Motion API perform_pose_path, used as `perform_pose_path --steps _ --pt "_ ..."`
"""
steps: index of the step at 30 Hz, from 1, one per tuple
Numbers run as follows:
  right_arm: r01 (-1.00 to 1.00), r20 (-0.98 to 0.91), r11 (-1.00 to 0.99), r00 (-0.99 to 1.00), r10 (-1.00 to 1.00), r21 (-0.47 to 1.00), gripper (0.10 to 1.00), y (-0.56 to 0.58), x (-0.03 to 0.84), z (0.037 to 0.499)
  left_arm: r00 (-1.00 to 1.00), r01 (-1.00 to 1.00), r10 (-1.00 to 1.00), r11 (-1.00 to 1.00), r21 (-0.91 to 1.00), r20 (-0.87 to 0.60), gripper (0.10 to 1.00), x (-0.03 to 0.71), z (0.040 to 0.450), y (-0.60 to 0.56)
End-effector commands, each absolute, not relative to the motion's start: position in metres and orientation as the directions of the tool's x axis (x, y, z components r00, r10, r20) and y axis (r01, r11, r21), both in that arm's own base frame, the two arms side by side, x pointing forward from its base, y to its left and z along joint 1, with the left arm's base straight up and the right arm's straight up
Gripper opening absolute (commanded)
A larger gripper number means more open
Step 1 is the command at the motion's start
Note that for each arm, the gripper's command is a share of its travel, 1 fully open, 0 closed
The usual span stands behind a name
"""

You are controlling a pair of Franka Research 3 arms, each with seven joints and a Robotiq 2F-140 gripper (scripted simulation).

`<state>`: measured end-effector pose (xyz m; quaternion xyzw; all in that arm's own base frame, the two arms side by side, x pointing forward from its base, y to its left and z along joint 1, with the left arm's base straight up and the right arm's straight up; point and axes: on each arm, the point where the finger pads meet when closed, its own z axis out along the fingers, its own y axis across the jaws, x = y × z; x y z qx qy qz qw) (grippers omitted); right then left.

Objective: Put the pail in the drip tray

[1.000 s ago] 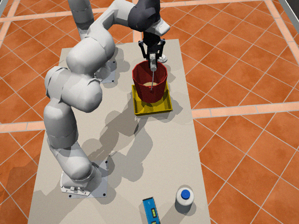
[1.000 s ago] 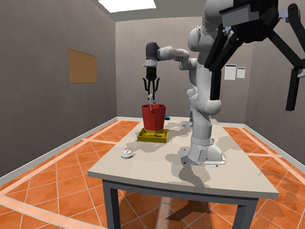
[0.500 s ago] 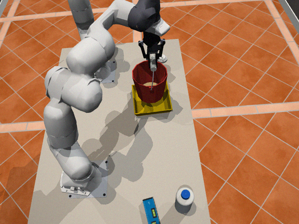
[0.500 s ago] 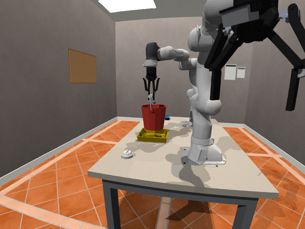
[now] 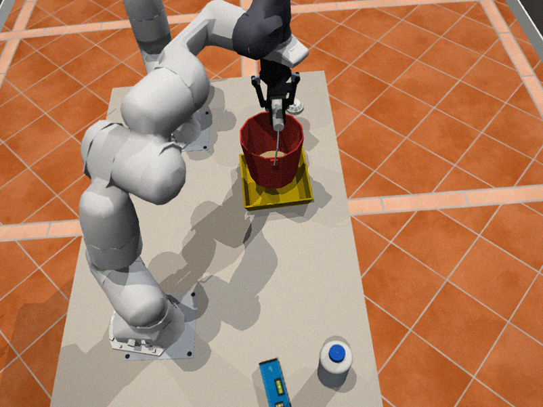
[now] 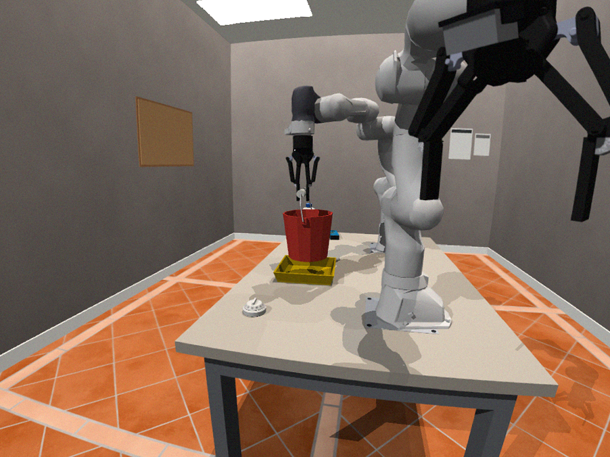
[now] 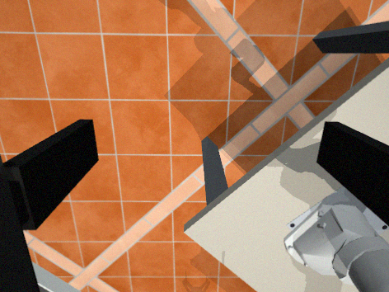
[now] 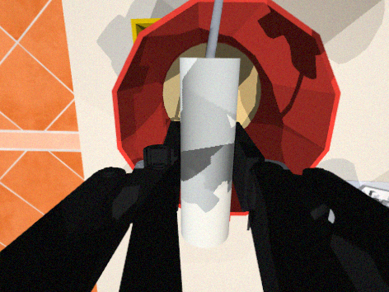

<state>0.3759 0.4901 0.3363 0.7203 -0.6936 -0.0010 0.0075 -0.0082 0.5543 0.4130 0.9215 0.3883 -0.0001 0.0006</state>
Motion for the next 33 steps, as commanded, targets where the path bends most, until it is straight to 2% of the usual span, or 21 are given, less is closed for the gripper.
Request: perform_pose_path --steps 1,33 --pt "-0.999 0.0 -0.034 0.034 -0.999 0.0 0.099 0.492 0.379 0.34 0.697 0.717 0.717 -0.697 0.0 0.0 1.0 -0.008 0.413 0.554" --pt "-0.999 0.0 -0.034 0.034 -0.999 0.0 0.099 0.493 0.379 0.313 0.697 0.717 0.717 -0.697 0.0 0.0 1.0 -0.008 0.413 0.554"
